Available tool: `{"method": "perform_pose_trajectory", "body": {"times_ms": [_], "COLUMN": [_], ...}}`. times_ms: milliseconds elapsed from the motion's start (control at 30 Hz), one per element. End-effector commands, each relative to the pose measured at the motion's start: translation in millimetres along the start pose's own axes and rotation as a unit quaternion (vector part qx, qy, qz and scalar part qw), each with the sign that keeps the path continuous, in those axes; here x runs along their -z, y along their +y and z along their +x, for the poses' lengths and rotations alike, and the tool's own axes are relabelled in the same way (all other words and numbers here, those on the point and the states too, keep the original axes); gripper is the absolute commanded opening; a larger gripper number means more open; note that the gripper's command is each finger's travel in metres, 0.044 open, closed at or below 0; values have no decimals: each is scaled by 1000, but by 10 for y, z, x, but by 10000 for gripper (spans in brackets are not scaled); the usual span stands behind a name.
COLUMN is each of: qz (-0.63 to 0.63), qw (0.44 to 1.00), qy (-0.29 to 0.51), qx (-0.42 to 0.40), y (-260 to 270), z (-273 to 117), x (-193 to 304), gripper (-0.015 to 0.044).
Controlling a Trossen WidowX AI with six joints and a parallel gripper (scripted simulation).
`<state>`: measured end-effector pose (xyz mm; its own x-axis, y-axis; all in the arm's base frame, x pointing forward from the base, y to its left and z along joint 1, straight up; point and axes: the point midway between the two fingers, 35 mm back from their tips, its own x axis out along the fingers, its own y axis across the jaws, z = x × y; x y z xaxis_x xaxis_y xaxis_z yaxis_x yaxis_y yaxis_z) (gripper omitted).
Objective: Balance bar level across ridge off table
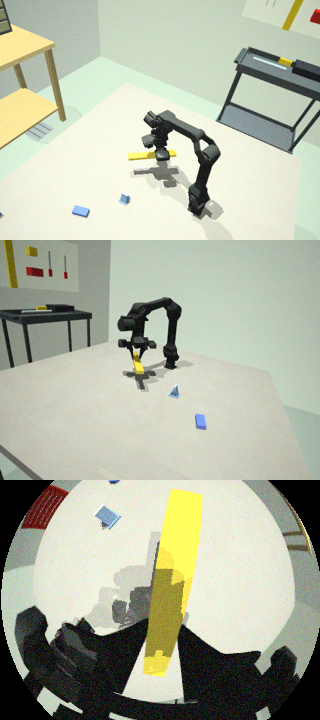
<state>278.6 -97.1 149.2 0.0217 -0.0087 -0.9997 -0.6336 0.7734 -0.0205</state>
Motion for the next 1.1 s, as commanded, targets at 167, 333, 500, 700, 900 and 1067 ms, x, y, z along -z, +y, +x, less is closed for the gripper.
{"method": "perform_pose_trajectory", "body": {"times_ms": [167,333,500,700,900,1067], "qz": [-80,-121,-162,-211,-261,-301], "qw": [997,993,987,977,965,954], "qy": [-4,-4,-5,-6,-7,-8], "qx": [2,2,1,1,1,0], "y": [168,277,395,548,711,852], "z": [-24,-27,-30,-34,-38,-42], "x": [-324,-480,-628,-800,-961,-1088], "gripper": [0,0,0,0,0,0]}}
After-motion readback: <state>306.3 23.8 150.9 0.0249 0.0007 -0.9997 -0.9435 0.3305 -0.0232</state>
